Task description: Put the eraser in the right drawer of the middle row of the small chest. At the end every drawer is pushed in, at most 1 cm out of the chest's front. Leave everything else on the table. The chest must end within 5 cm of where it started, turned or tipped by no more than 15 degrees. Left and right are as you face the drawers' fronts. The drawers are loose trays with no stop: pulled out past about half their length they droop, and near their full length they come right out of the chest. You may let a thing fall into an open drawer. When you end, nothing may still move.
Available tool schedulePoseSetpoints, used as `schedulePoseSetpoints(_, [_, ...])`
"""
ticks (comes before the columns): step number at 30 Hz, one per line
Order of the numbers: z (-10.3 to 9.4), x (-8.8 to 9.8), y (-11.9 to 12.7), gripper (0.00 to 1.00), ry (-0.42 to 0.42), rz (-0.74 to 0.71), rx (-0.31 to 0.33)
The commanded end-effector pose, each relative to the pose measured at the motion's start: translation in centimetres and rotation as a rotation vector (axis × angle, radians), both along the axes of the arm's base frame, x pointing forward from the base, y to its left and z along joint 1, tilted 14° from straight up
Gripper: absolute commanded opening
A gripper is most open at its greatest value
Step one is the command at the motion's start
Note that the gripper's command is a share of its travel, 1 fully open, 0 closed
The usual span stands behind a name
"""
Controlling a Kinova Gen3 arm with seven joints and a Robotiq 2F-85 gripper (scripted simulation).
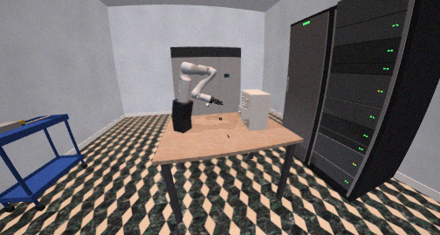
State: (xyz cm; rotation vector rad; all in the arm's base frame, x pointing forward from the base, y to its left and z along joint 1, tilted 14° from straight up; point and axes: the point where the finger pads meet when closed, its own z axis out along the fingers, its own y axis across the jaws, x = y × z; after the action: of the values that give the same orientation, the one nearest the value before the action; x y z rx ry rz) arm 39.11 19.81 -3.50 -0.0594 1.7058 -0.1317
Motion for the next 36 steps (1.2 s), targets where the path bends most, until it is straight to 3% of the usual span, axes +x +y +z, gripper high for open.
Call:
schedulePoseSetpoints(1, [-0.23, -0.07, -0.07, 1.00, -0.003, 0.002, -0.004])
schedulePoseSetpoints(6, [-0.24, -0.06, -0.08, 1.00, -0.005, 0.003, -0.004])
schedulePoseSetpoints(7, [-0.24, -0.06, -0.08, 0.00, -0.005, 0.003, -0.004])
schedulePoseSetpoints(36, [-0.24, -0.06, -0.08, 0.00, -0.005, 0.003, -0.004])
